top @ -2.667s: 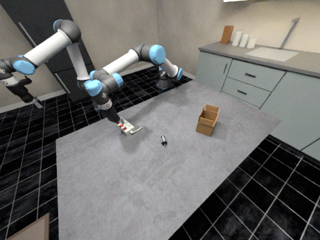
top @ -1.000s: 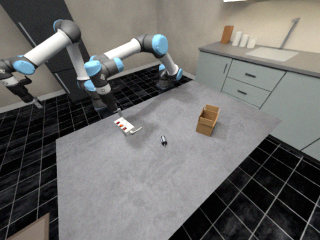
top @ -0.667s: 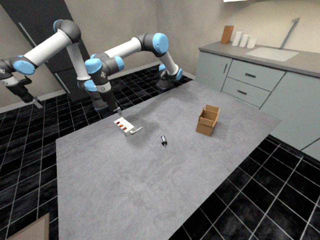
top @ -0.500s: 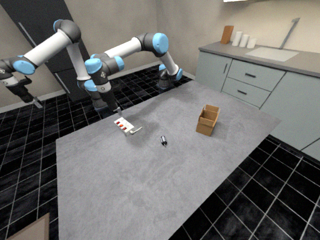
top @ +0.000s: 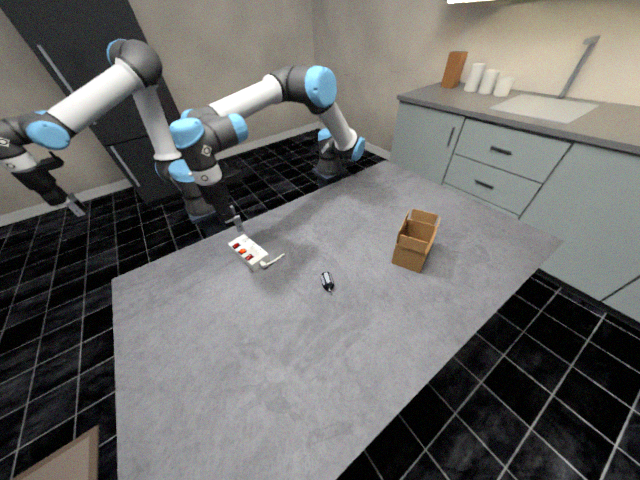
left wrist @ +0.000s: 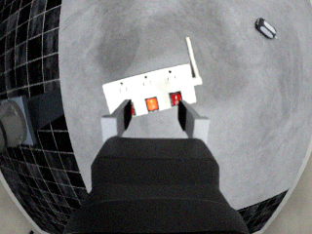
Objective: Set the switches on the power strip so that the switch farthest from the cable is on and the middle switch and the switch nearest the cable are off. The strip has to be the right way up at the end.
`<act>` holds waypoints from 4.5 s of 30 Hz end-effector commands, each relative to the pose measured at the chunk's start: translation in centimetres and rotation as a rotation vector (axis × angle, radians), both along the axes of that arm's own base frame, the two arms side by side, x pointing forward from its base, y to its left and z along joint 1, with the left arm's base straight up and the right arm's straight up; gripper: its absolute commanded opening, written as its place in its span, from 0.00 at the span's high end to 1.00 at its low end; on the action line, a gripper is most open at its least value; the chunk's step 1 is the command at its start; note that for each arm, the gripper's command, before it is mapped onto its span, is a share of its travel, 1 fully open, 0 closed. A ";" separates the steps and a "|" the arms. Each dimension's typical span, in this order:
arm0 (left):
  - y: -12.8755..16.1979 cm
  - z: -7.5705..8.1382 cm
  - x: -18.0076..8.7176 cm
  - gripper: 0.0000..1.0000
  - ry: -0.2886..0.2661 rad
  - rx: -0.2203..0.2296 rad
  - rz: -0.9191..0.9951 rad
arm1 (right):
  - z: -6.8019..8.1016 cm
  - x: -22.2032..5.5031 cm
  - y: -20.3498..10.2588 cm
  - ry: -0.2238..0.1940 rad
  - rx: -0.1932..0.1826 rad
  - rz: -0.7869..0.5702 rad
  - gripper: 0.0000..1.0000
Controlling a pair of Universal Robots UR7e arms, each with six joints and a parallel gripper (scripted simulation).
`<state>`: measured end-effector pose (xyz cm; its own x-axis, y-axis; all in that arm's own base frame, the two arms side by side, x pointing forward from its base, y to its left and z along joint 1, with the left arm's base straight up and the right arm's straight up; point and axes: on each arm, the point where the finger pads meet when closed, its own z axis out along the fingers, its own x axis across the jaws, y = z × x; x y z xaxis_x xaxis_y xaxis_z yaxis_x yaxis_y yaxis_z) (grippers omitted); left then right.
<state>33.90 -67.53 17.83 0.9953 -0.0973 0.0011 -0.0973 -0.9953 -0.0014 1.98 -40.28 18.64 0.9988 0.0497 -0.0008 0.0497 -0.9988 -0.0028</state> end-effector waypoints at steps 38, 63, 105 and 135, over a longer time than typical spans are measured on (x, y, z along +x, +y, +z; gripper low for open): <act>-2.0 -5.8 -4.8 0.00 -0.001 -0.003 -1.233 | 0.1 0.0 -0.1 -0.001 -0.003 0.000 0.00; -2.1 -6.2 -5.2 1.00 -0.001 -0.003 -1.314 | 0.1 0.0 -0.1 -0.001 -0.003 0.000 0.00; -2.1 -8.0 -5.2 1.00 -0.001 -0.003 -1.315 | 0.1 0.0 -0.1 -0.001 -0.003 0.000 0.00; -2.1 -10.5 -5.2 1.00 -0.001 -0.003 -1.315 | 0.1 0.0 -0.1 -0.001 -0.003 0.000 0.00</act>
